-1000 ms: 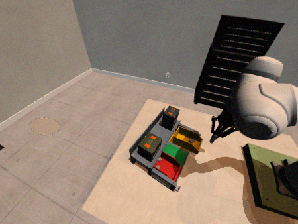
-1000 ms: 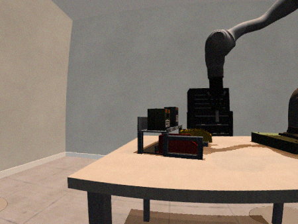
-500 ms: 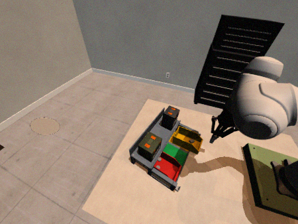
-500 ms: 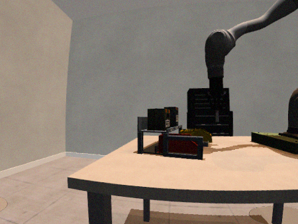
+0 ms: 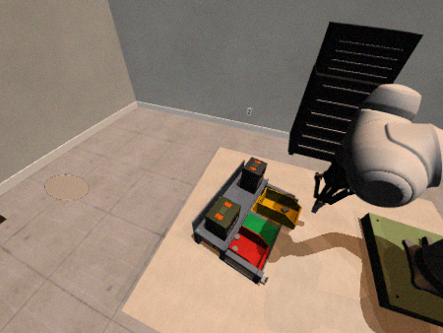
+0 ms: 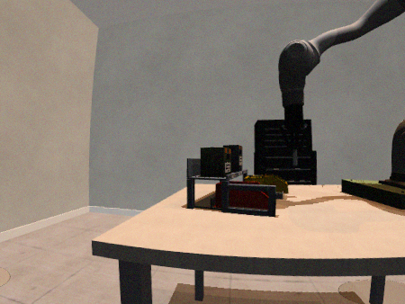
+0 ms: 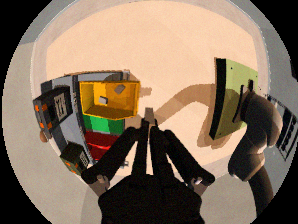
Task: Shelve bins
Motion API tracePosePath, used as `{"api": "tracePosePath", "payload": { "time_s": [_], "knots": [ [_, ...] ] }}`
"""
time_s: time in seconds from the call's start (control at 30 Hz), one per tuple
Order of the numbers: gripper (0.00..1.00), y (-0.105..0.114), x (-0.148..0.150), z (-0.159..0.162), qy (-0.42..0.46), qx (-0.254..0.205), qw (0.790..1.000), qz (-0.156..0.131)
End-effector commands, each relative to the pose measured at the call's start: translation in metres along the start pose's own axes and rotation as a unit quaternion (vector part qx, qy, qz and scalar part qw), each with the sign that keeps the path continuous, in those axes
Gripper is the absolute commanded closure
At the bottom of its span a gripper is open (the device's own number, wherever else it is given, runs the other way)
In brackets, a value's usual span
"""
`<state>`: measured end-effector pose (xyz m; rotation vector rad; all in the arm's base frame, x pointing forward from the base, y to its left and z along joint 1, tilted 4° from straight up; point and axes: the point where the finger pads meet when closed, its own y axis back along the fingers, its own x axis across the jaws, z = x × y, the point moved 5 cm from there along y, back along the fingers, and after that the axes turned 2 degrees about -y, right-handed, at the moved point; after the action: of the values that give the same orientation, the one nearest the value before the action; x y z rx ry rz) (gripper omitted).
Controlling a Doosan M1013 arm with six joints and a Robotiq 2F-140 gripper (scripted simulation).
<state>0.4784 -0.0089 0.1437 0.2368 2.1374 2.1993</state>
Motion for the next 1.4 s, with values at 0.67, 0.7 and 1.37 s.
{"api": "tracePosePath", "payload": {
  "time_s": [0.67, 0.7, 1.37],
  "knots": [
    [0.90, -0.006, 0.000, 0.000, 0.000, 0.000, 1.000, 0.000],
    [0.90, -0.007, 0.000, 0.000, 0.000, 0.000, 1.000, 0.000],
    [0.90, -0.060, 0.000, 0.000, 0.000, 0.000, 1.000, 0.000]
  ]
}}
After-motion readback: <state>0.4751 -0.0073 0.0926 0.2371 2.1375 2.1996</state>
